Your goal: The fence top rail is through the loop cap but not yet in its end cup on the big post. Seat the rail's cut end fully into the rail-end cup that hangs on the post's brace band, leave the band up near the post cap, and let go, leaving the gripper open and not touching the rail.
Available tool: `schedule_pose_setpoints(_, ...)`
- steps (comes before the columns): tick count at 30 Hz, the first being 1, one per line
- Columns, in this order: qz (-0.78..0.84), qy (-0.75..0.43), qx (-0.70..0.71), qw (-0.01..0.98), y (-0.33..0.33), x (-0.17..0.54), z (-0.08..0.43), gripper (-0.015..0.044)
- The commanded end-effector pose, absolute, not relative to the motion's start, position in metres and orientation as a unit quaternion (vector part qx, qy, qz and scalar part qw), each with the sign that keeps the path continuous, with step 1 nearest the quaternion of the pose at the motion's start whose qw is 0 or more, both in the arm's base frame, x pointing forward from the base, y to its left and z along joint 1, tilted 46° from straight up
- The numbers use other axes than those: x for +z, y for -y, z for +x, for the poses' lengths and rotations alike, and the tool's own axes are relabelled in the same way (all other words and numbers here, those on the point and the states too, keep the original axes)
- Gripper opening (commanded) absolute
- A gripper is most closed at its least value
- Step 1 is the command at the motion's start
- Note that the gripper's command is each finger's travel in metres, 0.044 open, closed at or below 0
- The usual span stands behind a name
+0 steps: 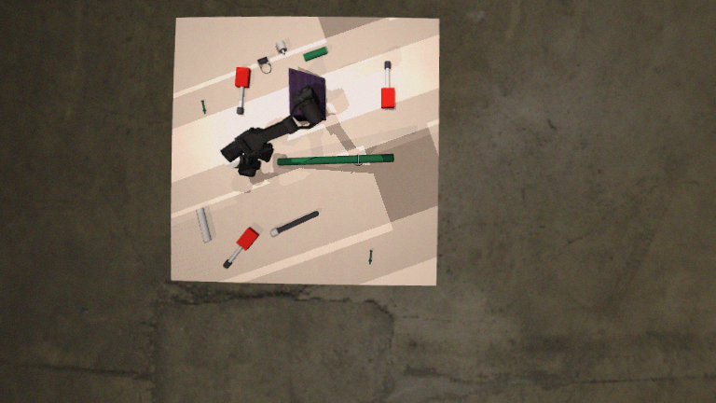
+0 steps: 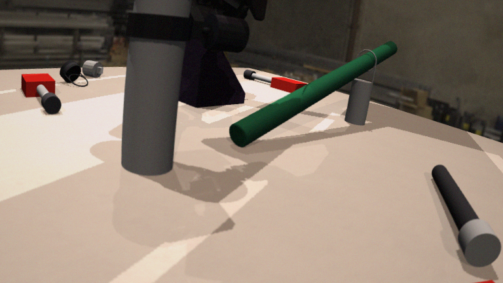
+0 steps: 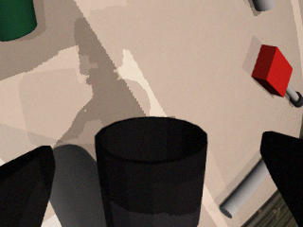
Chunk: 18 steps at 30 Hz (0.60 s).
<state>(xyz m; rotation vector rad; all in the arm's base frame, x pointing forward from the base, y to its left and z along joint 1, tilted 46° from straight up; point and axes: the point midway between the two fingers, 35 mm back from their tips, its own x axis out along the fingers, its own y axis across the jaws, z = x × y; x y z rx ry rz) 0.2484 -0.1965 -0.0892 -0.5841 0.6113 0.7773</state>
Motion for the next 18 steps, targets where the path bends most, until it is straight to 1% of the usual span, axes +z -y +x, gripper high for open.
schedule_pose_setpoints(1, -0.267, -0.289, 0.370, 0.842, 0.190, -0.096, 0.250, 0.0440)
schedule_pose_setpoints(16, -0.267, -0.287, 0.370, 0.842, 0.179, -0.108, 0.260, 0.0440)
schedule_pose_setpoints(18, -0.267, -0.287, 0.370, 0.842, 0.179, -0.108, 0.260, 0.0387)
